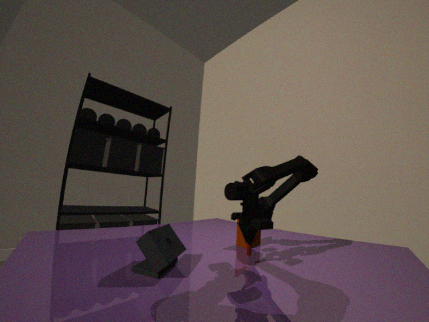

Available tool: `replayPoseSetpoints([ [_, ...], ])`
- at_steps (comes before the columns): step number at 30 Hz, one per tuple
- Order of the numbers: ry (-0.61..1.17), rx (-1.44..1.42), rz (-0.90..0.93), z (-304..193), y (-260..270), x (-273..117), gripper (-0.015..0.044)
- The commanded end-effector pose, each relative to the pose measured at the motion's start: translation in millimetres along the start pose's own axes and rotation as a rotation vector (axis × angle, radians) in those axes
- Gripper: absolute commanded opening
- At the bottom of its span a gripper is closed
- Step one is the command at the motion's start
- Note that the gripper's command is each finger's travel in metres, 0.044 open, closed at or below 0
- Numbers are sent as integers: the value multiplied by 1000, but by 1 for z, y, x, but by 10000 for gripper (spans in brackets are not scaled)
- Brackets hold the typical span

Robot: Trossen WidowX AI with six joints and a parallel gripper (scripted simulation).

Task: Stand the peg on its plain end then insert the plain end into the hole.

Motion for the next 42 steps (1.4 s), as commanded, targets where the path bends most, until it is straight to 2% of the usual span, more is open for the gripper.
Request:
replayPoseSetpoints([
  [1,2,-6,3,-2,0,-15,0],
  [11,-5,-3,-7,-1,2,-44,0],
  [42,198,-110,253,-53,-7,-49,0],
])
Point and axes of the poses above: the point midway between the two fingers, 35 mm back from their tips, its own x axis out along the fingers, its own y axis across the jaws, z = x × y, the point moved 6 cm from there along -x, back along the fingers, and after that the axes turned 2 degrees about x, right-handed, at the moved point
